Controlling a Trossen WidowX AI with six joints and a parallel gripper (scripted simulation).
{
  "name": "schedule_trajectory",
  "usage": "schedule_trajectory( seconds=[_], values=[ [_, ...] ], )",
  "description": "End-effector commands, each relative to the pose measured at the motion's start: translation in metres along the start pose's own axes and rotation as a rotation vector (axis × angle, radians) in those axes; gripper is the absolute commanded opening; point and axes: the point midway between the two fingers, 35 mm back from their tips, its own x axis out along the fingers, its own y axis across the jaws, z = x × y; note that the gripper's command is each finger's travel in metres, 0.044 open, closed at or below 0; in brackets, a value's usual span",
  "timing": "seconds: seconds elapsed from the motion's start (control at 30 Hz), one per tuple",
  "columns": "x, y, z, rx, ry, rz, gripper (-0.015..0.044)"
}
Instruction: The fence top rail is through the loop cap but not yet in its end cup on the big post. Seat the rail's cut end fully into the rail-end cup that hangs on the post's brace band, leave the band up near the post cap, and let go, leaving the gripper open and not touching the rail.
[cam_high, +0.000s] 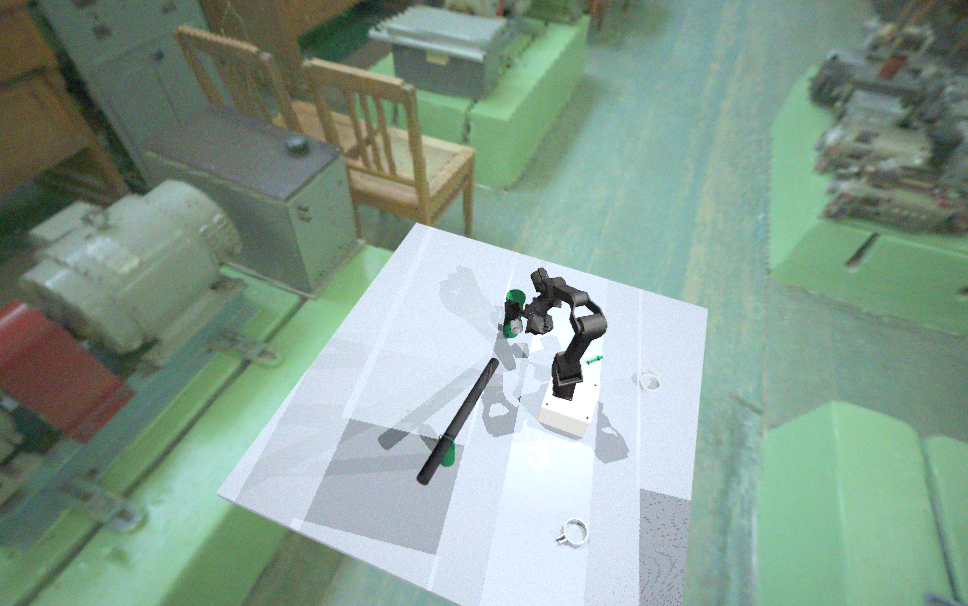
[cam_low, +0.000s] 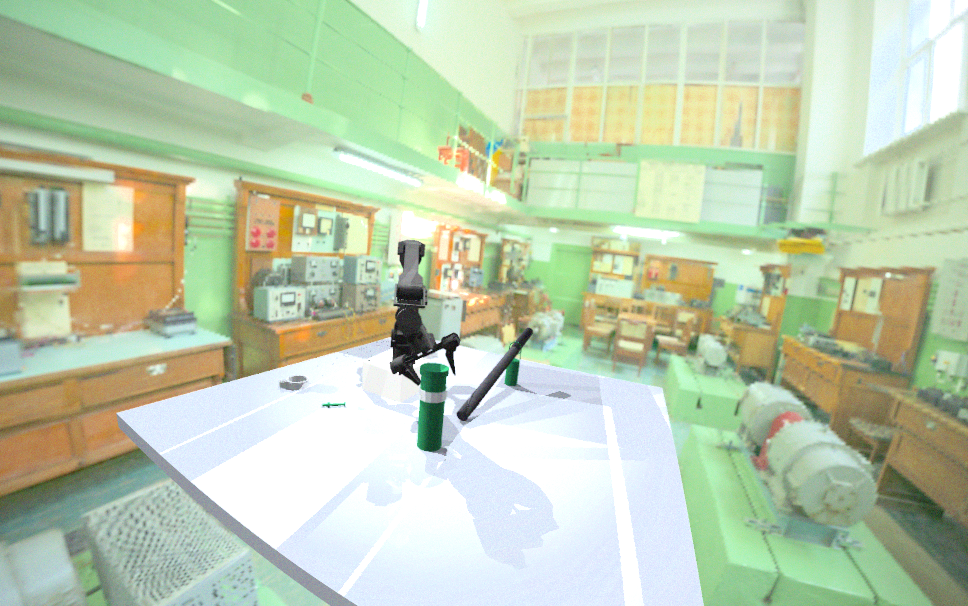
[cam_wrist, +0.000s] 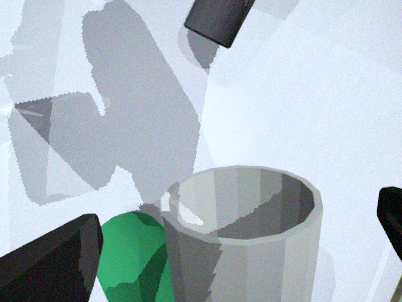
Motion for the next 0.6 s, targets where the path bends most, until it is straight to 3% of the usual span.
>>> schedule_trajectory(
  seconds=[0.0, 0.43, 0.57],
  values=[
    [0.009, 0.002, 0.002, 0.009, -0.008, 0.006, 0.0440],
    [0.025, 0.002, 0.005, 0.009, -0.007, 0.004, 0.0440],
    [0.025, 0.002, 0.005, 0.009, -0.007, 0.004, 0.0335]
  ],
)
